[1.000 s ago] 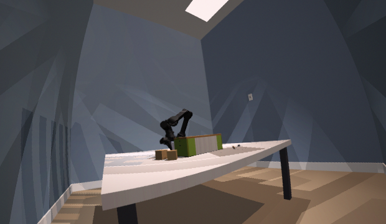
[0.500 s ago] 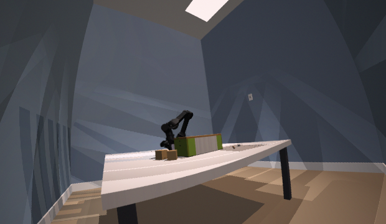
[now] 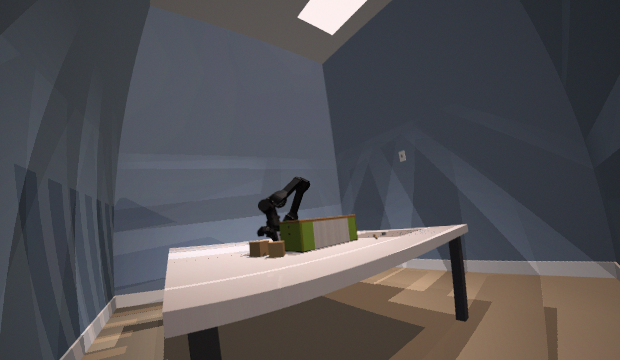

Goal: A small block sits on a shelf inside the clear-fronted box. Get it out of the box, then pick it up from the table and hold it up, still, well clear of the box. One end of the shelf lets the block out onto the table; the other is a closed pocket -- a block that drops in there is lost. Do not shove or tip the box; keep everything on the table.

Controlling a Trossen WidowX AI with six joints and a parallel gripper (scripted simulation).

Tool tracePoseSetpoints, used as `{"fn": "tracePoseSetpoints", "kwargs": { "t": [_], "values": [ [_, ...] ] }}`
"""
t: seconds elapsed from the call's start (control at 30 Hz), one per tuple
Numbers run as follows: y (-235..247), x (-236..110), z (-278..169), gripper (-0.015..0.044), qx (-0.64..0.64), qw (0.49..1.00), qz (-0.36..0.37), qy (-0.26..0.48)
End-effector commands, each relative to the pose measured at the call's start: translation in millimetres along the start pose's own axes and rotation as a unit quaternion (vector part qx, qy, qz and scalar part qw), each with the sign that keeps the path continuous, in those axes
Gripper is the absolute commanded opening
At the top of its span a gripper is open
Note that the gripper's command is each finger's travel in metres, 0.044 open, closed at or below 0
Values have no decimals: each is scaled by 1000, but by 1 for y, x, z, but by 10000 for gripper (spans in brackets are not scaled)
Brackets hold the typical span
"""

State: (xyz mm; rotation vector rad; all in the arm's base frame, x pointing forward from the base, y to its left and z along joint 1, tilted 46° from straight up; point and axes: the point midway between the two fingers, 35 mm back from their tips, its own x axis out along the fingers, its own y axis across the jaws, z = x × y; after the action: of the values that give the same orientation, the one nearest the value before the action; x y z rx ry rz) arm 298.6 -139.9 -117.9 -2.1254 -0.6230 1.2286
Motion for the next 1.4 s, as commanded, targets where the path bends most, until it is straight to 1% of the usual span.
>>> {"fn": "tracePoseSetpoints", "kwargs": {
  "t": [0.0, 0.17, 0.33, 0.7, 1.07, 1.27, 1.37],
  "values": [
    [3, -19, -10, 0, -5, 1000, 6, 3],
    [1, -48, -22, 0, -7, 1000, 7, 4],
    [0, -55, -24, 0, -1, 1000, 10, 4],
    [-15, -105, -18, 0, 111, 992, 66, 10],
    [-35, -150, -3, 0, 227, 966, 121, 27],
    [-46, -170, 7, 0, 288, 945, 148, 40],
    [-47, -172, 8, 0, 295, 942, 152, 42]
  ]
}}
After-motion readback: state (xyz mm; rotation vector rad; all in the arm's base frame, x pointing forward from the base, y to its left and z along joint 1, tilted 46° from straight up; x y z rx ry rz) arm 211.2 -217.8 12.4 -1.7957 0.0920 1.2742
